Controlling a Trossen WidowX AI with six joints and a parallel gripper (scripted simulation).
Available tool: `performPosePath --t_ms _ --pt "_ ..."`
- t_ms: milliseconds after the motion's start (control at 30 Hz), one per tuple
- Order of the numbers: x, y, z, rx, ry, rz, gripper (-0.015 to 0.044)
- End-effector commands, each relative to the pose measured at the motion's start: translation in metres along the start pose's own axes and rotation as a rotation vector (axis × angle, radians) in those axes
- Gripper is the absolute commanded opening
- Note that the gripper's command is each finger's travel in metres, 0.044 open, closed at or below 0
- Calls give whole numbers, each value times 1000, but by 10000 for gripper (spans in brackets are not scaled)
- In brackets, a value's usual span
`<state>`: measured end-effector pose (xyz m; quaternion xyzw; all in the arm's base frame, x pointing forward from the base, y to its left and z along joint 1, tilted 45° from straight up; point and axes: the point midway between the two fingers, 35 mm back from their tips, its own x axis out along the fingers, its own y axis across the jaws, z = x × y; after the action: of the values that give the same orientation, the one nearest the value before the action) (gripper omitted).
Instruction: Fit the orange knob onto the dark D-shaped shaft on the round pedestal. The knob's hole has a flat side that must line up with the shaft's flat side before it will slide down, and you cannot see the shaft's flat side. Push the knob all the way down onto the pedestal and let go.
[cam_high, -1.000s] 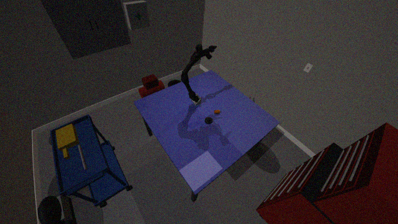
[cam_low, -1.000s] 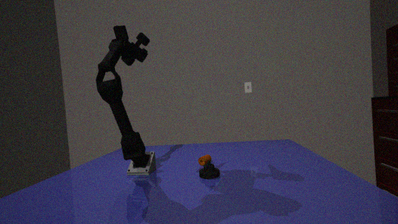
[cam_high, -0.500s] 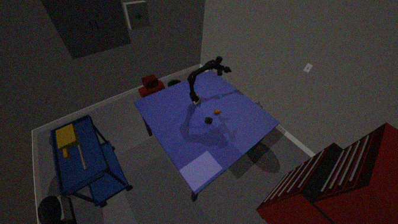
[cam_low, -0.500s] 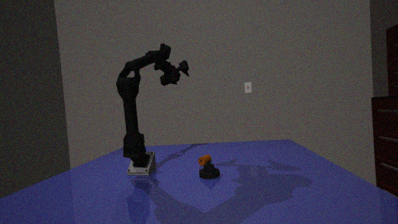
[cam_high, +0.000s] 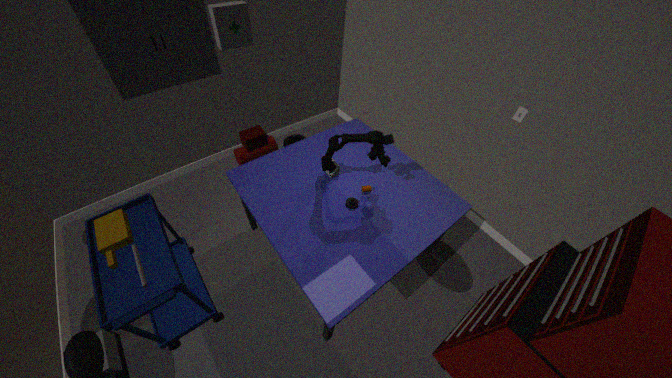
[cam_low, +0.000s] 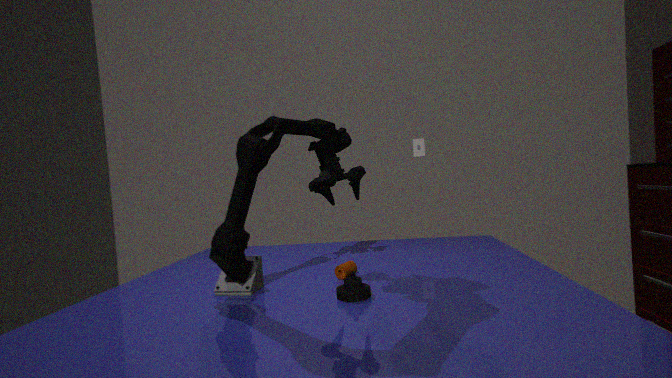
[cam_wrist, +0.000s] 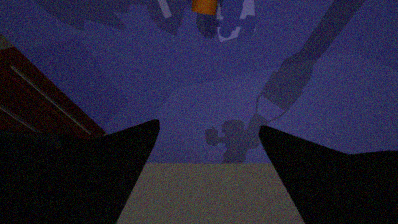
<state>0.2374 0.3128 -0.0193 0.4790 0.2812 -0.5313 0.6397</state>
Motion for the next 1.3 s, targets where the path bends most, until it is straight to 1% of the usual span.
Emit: performPosePath --t_ms 0,133,233,400,567,733,1267 --pt "49 15 54 41 -241 -56 440" --pt "86 22 109 94 -475 -123 440" --pt "99 24 113 108 -540 -143 440" --pt "102 24 114 109 -546 -144 440" --pt "121 22 126 109 -547 -144 440" --pt "123 21 127 109 -547 -144 440" --pt "147 18 136 109 -547 -143 440"
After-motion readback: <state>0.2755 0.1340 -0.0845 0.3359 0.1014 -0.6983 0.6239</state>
